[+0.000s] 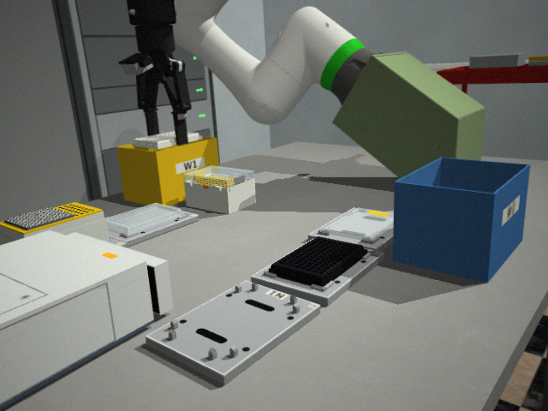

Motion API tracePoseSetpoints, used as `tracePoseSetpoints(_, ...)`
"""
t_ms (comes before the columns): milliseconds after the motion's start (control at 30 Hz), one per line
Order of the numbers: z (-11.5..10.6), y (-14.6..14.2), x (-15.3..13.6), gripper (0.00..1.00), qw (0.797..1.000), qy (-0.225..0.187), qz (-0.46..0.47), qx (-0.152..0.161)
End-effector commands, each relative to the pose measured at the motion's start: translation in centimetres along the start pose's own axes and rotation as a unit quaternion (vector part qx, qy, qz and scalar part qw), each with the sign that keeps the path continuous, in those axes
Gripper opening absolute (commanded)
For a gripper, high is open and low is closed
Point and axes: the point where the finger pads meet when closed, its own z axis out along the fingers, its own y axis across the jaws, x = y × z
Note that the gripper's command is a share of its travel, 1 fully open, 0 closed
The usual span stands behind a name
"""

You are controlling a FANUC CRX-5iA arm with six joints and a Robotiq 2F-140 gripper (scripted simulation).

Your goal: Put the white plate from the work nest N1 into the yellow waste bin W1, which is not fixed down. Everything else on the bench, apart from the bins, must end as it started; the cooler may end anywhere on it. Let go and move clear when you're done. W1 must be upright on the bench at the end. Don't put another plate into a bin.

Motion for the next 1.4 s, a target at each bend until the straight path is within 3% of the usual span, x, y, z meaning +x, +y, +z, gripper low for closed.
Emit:
tracePoseSetpoints(0, 0.4, 0.0, 0.1, 0.1, 1.0, 0.001, 0.0, 0.0)
tracePoseSetpoints(367, 1.9, 0.0, 0.1, 0.1, 1.0, 0.001, 0.0, 0.0)
tracePoseSetpoints(1133, 1.9, 0.0, 0.1, 0.1, 1.0, 0.001, 0.0, 0.0)
tracePoseSetpoints(1167, 1.9, 0.0, 0.1, 0.7, 1.0, 0.001, 0.0, 0.0)
tracePoseSetpoints(1367, 1.9, 0.0, 0.1, 0.7, 1.0, 0.001, 0.0, 0.0)
